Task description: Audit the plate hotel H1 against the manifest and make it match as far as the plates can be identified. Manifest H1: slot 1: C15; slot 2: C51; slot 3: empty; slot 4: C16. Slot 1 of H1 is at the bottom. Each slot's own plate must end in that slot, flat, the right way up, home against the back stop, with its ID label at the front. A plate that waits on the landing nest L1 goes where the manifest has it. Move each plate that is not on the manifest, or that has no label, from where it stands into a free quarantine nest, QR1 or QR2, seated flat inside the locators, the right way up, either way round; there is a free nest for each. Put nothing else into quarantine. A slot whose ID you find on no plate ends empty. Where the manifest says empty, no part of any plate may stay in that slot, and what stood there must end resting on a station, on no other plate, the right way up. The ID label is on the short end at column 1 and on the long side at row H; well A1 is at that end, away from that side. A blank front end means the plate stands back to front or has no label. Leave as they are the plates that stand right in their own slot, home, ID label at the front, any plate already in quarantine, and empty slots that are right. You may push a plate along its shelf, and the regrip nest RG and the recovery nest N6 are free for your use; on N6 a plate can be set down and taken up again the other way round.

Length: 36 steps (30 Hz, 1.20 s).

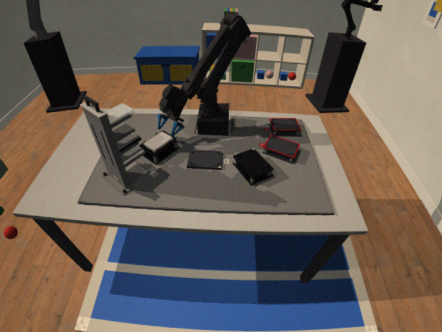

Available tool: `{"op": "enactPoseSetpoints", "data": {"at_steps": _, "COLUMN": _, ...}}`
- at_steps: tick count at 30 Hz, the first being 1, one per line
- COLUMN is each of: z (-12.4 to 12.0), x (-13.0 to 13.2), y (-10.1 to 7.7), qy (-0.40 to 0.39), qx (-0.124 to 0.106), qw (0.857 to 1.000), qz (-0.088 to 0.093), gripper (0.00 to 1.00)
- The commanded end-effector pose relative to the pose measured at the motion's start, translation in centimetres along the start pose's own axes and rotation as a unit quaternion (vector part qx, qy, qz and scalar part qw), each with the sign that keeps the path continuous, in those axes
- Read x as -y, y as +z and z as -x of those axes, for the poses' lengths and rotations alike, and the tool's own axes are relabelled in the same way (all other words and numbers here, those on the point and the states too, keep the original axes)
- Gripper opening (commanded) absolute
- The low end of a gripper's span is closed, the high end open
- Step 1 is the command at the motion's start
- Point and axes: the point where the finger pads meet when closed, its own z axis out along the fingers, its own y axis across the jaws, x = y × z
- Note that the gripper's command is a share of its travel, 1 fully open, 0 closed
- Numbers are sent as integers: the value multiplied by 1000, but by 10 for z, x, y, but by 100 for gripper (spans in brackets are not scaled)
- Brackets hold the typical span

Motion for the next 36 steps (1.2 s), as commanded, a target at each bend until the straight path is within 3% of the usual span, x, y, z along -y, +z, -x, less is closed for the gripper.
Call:
{"op": "enactPoseSetpoints", "data": {"at_steps": 1, "z": 38, "x": 12, "y": -6, "qy": -12, "qx": 31, "qw": 999, "qz": -12, "gripper": 100}}
{"op": "enactPoseSetpoints", "data": {"at_steps": 8, "z": 48, "x": 12, "y": -18, "qy": -13, "qx": 33, "qw": 999, "qz": -12, "gripper": 100}}
{"op": "enactPoseSetpoints", "data": {"at_steps": 11, "z": 40, "x": 8, "y": -18, "qy": -11, "qx": 25, "qw": 1000, "qz": -8, "gripper": 100}}
{"op": "enactPoseSetpoints", "data": {"at_steps": 12, "z": 51, "x": 11, "y": -21, "qy": -13, "qx": 33, "qw": 999, "qz": -11, "gripper": 100}}
{"op": "enactPoseSetpoints", "data": {"at_steps": 25, "z": 67, "x": 11, "y": -42, "qy": -14, "qx": 35, "qw": 999, "qz": -13, "gripper": 100}}
{"op": "enactPoseSetpoints", "data": {"at_steps": 28, "z": 59, "x": 9, "y": -41, "qy": -11, "qx": 28, "qw": 999, "qz": -10, "gripper": 100}}
{"op": "enactPoseSetpoints", "data": {"at_steps": 29, "z": 69, "x": 11, "y": -45, "qy": -13, "qx": 35, "qw": 999, "qz": -13, "gripper": 100}}
{"op": "enactPoseSetpoints", "data": {"at_steps": 34, "z": 75, "x": 11, "y": -53, "qy": -14, "qx": 36, "qw": 999, "qz": -13, "gripper": 100}}
{"op": "enactPoseSetpoints", "data": {"at_steps": 36, "z": 75, "x": 5, "y": -41, "qy": -7, "qx": 0, "qw": 1000, "qz": -5, "gripper": 100}}
